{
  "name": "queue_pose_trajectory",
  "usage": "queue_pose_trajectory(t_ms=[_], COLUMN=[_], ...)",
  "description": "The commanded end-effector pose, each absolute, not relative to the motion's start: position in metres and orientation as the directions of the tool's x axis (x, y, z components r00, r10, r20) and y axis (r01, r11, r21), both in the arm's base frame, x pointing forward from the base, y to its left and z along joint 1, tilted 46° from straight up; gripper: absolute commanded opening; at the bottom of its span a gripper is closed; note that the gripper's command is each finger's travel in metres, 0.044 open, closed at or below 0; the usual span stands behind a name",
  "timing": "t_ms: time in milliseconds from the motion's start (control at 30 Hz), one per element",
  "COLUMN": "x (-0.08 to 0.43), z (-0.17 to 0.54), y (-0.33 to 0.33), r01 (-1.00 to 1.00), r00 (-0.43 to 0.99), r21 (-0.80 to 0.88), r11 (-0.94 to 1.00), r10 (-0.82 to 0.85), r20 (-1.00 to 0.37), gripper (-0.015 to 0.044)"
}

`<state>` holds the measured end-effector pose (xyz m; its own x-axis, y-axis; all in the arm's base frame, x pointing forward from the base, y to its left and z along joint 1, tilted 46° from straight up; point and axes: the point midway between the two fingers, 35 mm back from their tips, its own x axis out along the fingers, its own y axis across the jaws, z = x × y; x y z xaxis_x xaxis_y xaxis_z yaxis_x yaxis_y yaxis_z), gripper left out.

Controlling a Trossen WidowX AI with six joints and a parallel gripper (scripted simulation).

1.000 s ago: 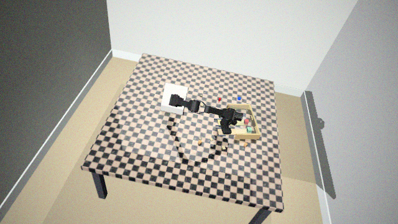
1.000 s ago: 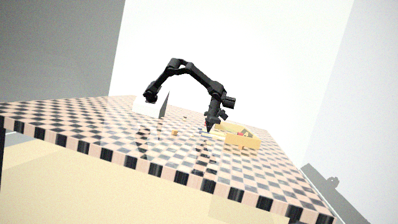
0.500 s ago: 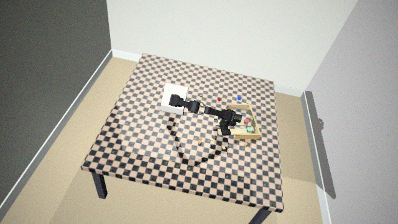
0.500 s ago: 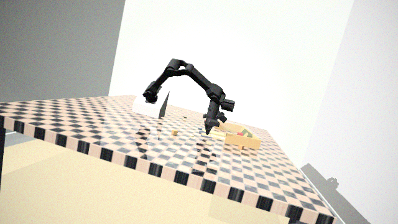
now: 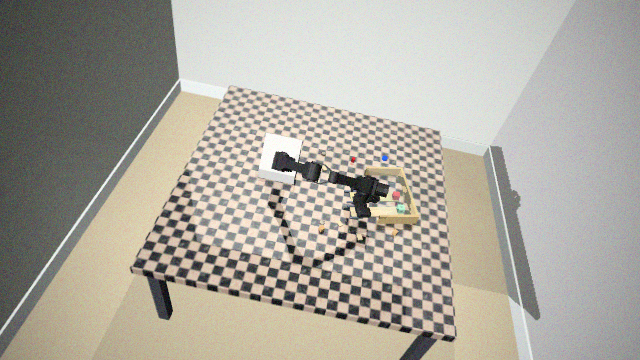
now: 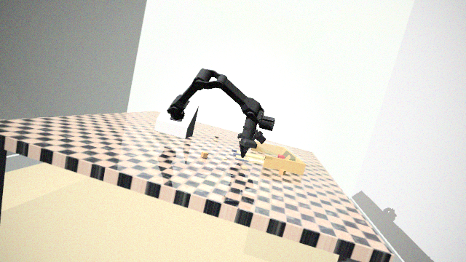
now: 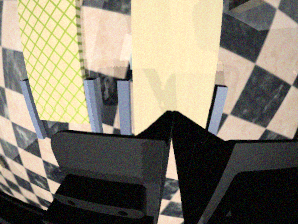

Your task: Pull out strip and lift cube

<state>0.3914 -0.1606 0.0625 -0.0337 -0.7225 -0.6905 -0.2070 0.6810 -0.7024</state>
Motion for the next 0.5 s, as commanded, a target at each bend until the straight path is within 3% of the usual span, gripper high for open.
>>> queue_pose_trajectory(t_ms=[0,467], x=[0.3919,0.3923], z=[0.0617,0.0608], y=[-0.1609,-0.162], r01=[-0.208,-0.208], r00=[-0.032,-0.032], r21=[-0.701,-0.701], r11=[0.682,0.682], r10=[-0.721,-0.721], r20=[-0.692,-0.692], gripper=[0.0,0.0])
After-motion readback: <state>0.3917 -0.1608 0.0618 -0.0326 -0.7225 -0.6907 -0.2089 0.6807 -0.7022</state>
